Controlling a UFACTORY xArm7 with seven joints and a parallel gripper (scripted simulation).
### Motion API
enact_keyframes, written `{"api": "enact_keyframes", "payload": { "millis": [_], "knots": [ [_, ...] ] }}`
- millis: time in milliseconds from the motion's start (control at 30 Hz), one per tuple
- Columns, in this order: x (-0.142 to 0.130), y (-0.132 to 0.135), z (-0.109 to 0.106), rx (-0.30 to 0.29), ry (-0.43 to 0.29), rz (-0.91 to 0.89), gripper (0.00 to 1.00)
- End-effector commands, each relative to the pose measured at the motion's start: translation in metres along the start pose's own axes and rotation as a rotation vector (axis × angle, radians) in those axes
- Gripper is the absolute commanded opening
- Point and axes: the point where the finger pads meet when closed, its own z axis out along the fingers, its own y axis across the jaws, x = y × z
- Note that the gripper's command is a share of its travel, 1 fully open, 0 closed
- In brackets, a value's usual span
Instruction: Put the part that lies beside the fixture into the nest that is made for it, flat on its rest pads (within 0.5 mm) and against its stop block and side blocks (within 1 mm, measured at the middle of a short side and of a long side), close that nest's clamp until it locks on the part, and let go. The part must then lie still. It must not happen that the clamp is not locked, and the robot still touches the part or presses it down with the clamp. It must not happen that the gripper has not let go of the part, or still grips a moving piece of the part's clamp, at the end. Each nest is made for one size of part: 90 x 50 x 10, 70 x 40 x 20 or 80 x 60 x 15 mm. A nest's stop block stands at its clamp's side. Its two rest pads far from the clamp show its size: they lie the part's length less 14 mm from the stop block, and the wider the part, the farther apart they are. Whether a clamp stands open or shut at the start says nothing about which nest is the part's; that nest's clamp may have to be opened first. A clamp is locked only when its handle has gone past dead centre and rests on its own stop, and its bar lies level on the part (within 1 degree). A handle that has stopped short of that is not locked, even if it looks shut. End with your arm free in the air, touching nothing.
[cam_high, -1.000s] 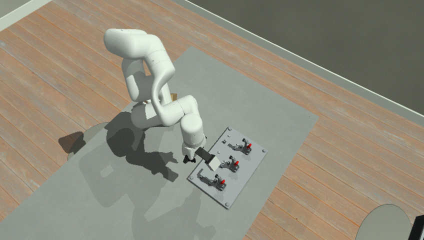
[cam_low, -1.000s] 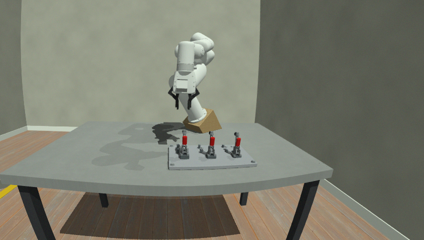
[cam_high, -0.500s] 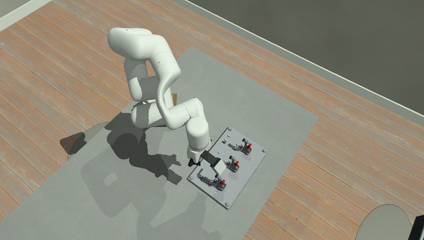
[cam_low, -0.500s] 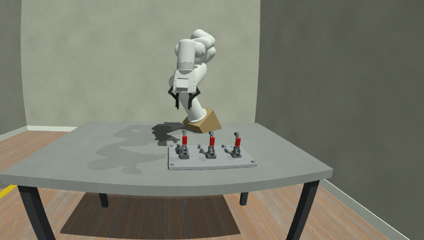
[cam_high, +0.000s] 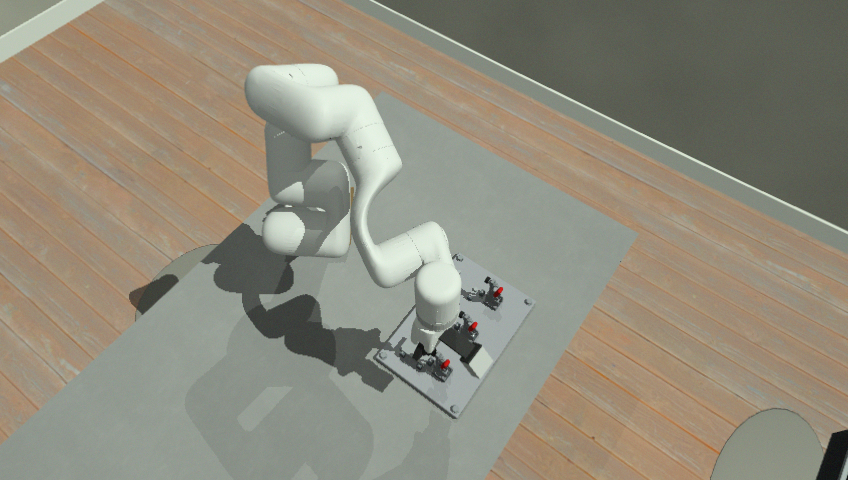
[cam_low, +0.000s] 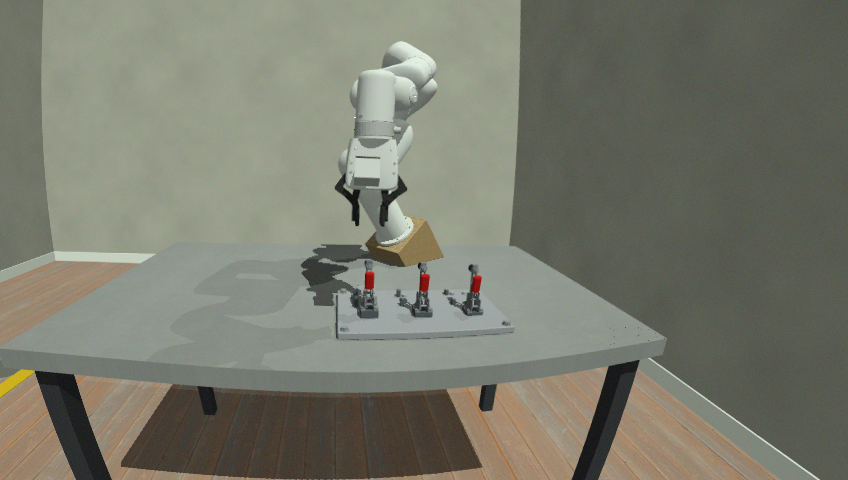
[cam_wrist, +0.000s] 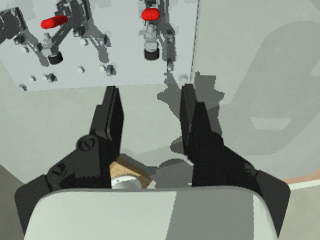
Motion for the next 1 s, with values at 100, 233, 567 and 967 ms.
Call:
{"api": "enact_keyframes", "payload": {
  "millis": [100,233,567,967],
  "knots": [
    [0.025,0.000,0.000,-0.002,-0.002,-0.001,0.47],
    [0.026,0.000,0.000,-0.002,-0.002,-0.001,0.47],
    [0.026,0.000,0.004,-0.002,-0.002,-0.001,0.47],
    [0.026,0.000,0.032,-0.002,-0.002,-0.001,0.47]
  ]
}}
